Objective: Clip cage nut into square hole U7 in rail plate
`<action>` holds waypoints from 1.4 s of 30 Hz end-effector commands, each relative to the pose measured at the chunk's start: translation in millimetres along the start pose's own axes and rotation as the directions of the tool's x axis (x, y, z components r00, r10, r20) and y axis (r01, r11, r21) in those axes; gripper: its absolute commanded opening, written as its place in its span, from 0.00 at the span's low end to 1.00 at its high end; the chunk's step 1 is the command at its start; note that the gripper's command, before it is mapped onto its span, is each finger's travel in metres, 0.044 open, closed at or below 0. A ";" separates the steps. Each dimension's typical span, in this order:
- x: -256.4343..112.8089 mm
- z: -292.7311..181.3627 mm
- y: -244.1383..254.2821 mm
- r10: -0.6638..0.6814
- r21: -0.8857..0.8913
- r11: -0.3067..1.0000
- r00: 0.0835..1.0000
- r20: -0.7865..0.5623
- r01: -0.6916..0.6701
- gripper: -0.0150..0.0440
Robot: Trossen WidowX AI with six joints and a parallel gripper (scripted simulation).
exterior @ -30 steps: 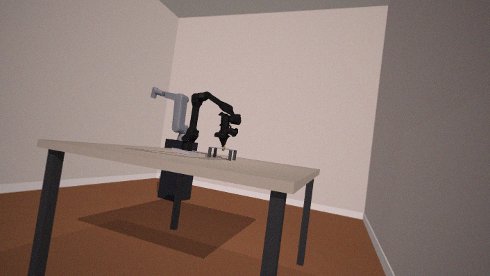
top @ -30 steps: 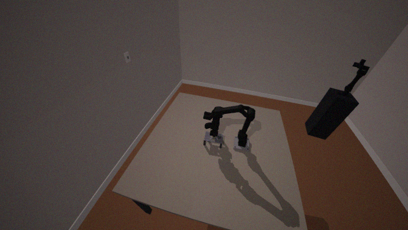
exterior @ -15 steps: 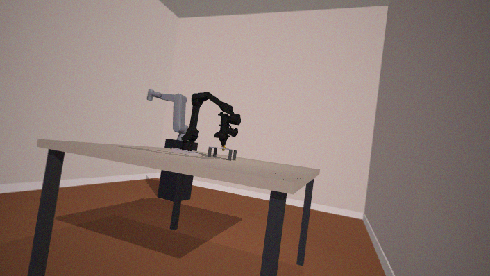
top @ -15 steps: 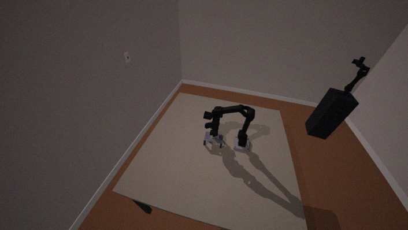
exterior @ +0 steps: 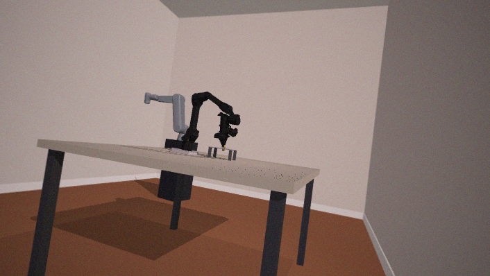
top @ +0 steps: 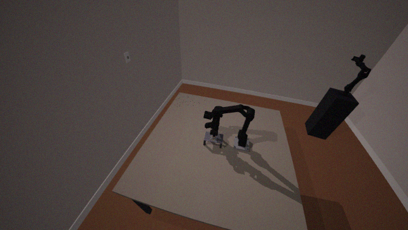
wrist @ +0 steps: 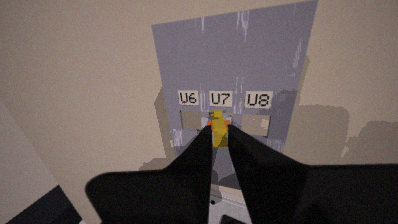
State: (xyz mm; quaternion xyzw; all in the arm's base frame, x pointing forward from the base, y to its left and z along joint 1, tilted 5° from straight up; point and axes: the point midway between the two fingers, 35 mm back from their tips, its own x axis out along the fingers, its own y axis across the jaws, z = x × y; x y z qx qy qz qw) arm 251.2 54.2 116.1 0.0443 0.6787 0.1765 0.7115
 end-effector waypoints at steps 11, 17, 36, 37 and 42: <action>0.3 -0.4 -0.5 0.025 -0.004 1.000 1.000 -0.001 -0.025 0.31; 0.3 -0.8 -1.2 0.041 -0.004 0.999 0.999 -0.001 -0.041 0.31; 0.7 -1.2 -2.9 0.072 -0.005 0.997 0.997 -0.002 -0.072 0.31; 0.7 -1.2 -3.1 0.075 -0.005 0.997 0.997 -0.002 -0.075 0.31; 0.7 -1.2 -3.4 0.080 -0.005 0.997 0.997 -0.002 -0.080 0.31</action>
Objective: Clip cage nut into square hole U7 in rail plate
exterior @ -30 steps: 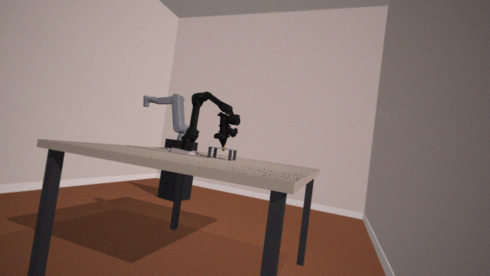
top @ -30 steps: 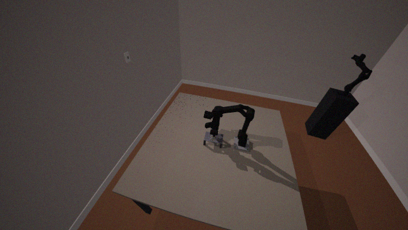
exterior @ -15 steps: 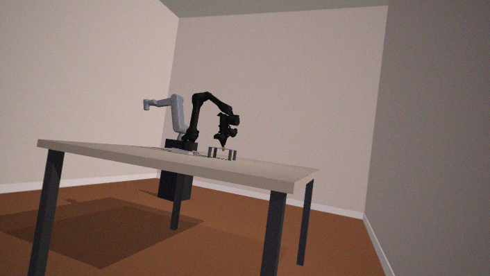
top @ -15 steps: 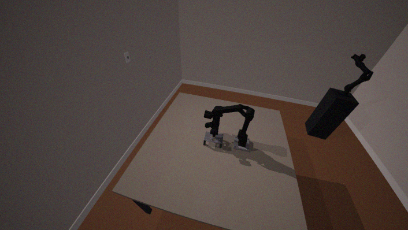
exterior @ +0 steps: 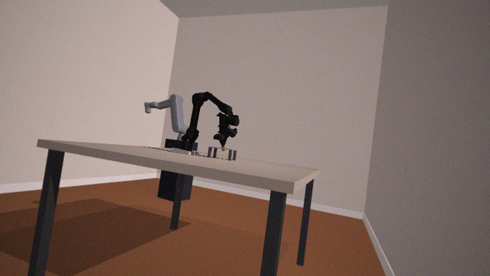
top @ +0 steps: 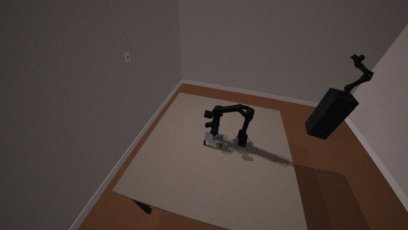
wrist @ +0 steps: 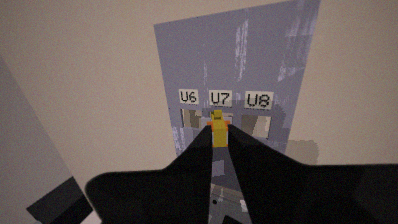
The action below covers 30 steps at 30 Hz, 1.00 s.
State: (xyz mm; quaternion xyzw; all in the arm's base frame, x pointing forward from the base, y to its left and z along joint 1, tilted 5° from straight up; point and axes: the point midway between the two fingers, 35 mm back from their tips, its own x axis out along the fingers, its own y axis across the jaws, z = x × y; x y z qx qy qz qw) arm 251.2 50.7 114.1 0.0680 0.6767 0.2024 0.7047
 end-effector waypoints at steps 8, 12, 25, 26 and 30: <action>0.1 -0.4 -0.2 0.022 -0.003 1.000 1.000 -0.001 -0.023 0.31; 0.2 -0.4 -0.6 0.031 -0.004 1.000 1.000 -0.001 -0.031 0.31; 0.4 -0.4 -2.0 0.045 -0.004 0.999 0.999 -0.001 -0.045 0.31; 0.4 -0.4 -2.2 0.047 -0.004 0.999 0.999 -0.001 -0.047 0.31; 0.4 -0.4 -2.8 0.055 -0.004 0.998 0.998 -0.002 -0.055 0.31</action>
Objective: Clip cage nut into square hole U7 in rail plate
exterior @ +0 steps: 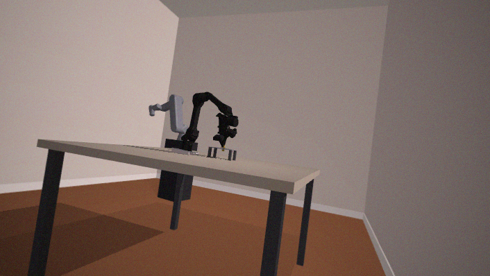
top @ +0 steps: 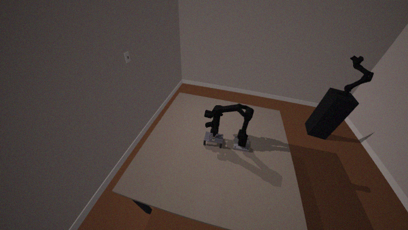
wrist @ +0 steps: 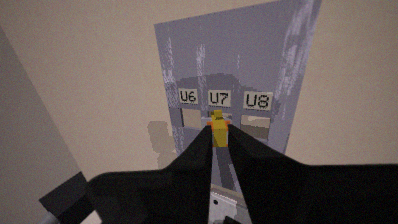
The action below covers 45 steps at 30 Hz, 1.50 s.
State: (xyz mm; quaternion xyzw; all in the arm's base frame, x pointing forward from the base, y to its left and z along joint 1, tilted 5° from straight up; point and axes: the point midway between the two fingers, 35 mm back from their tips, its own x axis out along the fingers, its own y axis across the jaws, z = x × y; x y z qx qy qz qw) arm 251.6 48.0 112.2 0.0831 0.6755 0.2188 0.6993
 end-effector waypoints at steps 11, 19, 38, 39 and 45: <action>-0.5 -0.1 -0.9 0.013 -0.003 1.000 1.000 0.000 -0.013 0.31; -0.8 0.2 -0.7 0.014 -0.003 1.000 1.000 0.000 -0.014 0.31; -1.0 0.3 -2.7 0.036 -0.004 0.999 0.999 0.000 -0.036 0.31; -1.0 0.3 -2.9 0.038 -0.004 0.999 0.999 0.000 -0.038 0.31; -1.1 0.3 -3.6 0.043 -0.004 0.999 0.999 0.000 -0.043 0.31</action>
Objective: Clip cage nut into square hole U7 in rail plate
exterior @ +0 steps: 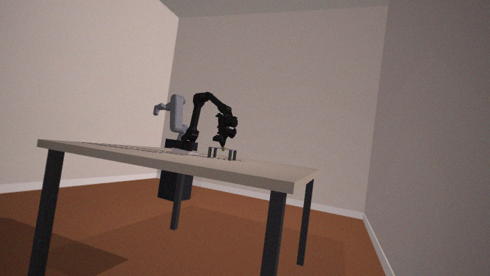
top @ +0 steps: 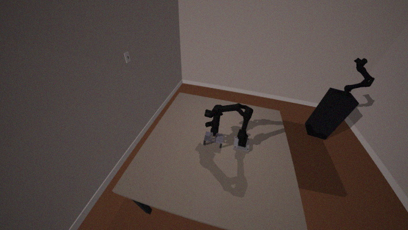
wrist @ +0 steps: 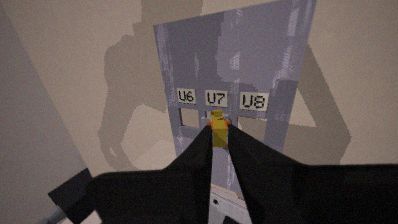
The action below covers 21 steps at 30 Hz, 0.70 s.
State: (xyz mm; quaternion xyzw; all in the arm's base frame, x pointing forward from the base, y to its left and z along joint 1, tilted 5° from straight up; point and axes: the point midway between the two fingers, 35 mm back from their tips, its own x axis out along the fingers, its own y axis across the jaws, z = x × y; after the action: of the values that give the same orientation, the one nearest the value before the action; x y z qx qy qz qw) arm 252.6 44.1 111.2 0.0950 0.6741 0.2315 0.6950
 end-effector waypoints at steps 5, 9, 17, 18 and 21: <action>-0.4 0.0 0.1 0.012 -0.004 1.000 1.000 0.000 -0.012 0.31; -0.5 0.0 -0.9 0.022 -0.004 1.000 1.000 0.000 -0.022 0.31; -0.6 0.1 -1.9 0.031 -0.004 1.000 1.000 0.000 -0.031 0.31; -0.6 0.1 -2.1 0.034 -0.004 0.999 0.999 0.000 -0.034 0.31; -0.7 0.1 -2.8 0.042 -0.004 0.999 0.999 0.000 -0.042 0.31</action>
State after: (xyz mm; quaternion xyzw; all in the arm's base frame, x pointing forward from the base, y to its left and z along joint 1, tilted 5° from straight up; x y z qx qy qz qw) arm 253.2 41.3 110.1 0.1048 0.6726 0.2425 0.6912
